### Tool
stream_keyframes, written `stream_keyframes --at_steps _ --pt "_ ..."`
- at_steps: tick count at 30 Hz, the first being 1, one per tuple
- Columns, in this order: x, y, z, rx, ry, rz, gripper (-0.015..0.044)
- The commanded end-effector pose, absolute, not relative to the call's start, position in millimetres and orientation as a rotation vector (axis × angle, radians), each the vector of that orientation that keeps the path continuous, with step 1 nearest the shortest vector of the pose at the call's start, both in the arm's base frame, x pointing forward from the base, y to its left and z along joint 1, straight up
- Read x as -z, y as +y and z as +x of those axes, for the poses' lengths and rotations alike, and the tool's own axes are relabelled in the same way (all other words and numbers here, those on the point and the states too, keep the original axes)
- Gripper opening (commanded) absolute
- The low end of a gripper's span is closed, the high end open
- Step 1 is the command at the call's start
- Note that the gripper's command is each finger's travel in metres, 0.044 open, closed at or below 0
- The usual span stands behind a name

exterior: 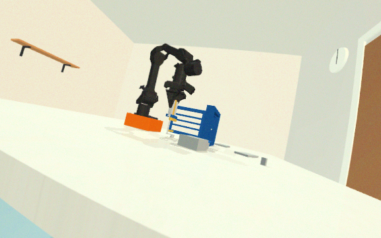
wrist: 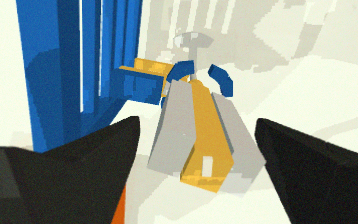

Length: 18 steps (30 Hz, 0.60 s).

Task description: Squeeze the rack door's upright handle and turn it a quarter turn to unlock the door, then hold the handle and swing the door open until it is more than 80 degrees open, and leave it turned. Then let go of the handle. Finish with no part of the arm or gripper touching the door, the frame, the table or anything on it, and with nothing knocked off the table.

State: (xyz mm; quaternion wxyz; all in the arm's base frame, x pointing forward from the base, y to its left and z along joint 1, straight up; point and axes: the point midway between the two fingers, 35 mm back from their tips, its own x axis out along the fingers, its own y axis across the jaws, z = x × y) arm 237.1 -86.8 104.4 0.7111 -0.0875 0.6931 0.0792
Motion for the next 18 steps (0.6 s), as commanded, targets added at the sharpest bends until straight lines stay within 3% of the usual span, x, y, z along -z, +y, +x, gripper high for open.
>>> stream_keyframes --at_steps 1,18 --pt "-111.1 -87.2 238.7 -0.177 1.531 -0.198 0.0298" --pt "-134.5 -87.3 238.6 -0.177 1.531 -0.198 0.0298"
